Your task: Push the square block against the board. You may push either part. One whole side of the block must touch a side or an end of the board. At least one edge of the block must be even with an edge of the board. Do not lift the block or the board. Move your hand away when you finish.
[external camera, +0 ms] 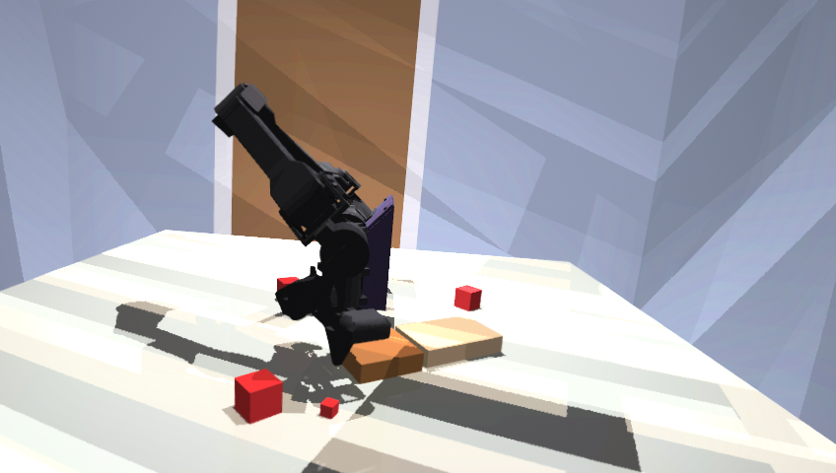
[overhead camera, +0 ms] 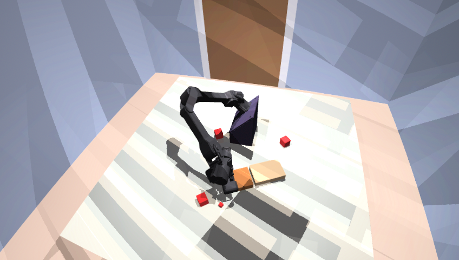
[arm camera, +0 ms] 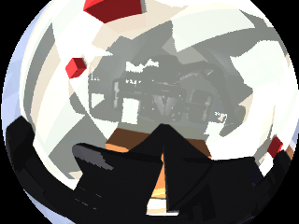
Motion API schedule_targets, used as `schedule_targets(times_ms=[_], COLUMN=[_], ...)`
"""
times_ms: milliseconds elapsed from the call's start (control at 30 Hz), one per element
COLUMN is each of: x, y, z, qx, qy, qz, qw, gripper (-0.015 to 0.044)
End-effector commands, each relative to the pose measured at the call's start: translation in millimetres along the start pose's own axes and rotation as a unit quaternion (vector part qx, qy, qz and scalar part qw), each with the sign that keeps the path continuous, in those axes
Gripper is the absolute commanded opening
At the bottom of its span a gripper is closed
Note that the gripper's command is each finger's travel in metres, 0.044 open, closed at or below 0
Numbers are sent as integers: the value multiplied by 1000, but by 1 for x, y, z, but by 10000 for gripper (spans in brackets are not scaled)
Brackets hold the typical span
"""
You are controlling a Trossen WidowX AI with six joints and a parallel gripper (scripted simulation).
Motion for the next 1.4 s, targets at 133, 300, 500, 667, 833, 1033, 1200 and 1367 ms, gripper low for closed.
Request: schedule_targets(times_ms=[133, 300, 500, 667, 833, 1033, 1200, 1367], x=[-11, -19, -29, -37, -45, -45, -45, -26], y=[0, 0, 1, 1, 0, 0, -1, -1], z=[2, 2, 2, 2, 2, -24, -53, -53], qx=[2, 2, 2, 2, 2, 3, 2, 2], qy=[5, 4, 4, 4, 4, 4, 4, 5], qz=[-2, -2, -2, -2, -2, -2, -2, -2], qw=[1000, 1000, 1000, 1000, 1000, 1000, 1000, 1000], gripper=[0, 0, 0, 0, 0, 0, 0, 0])
Point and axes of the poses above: the point midway between the two fingers, 35 mm back from their tips, its own z axis out along the fingers, its own y axis across the jaws, x = y × z, the point moved 4 cm from there along -z, back along the fingers, and after that the axes turned 3 degrees about -z, right-handed, at the moved point
